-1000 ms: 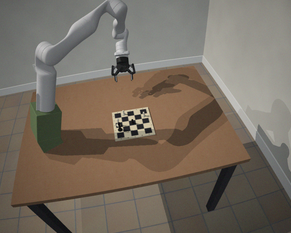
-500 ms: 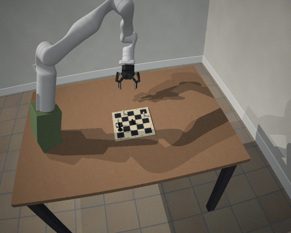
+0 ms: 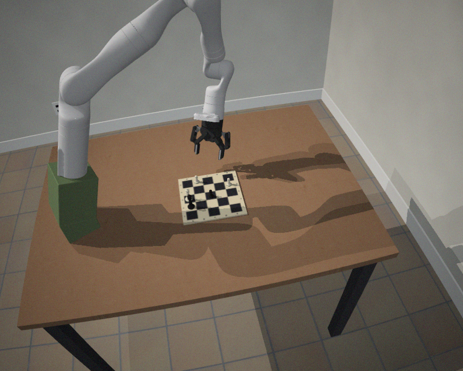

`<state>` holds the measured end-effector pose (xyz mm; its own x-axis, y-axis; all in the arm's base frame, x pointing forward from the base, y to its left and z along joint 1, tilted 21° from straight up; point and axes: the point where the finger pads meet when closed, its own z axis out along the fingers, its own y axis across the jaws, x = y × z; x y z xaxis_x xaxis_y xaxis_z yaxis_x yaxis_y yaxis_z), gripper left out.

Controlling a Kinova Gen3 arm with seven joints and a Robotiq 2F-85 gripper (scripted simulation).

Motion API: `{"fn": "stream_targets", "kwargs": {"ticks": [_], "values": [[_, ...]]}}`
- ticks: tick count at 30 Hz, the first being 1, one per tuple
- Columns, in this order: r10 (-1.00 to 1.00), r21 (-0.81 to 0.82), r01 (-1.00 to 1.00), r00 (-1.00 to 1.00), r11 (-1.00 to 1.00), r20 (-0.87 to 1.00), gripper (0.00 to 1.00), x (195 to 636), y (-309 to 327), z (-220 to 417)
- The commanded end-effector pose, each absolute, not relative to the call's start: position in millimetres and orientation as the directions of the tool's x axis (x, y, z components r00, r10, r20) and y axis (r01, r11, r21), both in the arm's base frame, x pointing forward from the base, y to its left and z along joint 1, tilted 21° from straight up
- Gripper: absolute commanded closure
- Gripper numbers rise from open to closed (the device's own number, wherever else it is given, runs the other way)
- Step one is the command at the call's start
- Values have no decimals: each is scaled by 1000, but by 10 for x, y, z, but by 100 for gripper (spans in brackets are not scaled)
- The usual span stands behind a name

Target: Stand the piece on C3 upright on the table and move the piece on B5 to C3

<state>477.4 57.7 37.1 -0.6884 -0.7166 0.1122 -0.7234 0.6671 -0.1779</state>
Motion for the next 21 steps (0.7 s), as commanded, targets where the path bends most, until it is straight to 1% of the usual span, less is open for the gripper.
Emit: {"fn": "stream_targets", "kwargs": {"ticks": [1, 8, 10, 21], "values": [[-653, -174, -651, -755, 738, 57, 0, 4730, 168, 475], [-528, -114, -517, -842, 848, -110, 0, 4574, -189, 538], [-528, -114, -517, -842, 848, -110, 0, 4574, -189, 538], [-329, -33, -334, -897, 942, -294, 0, 4335, -549, 712]]}}
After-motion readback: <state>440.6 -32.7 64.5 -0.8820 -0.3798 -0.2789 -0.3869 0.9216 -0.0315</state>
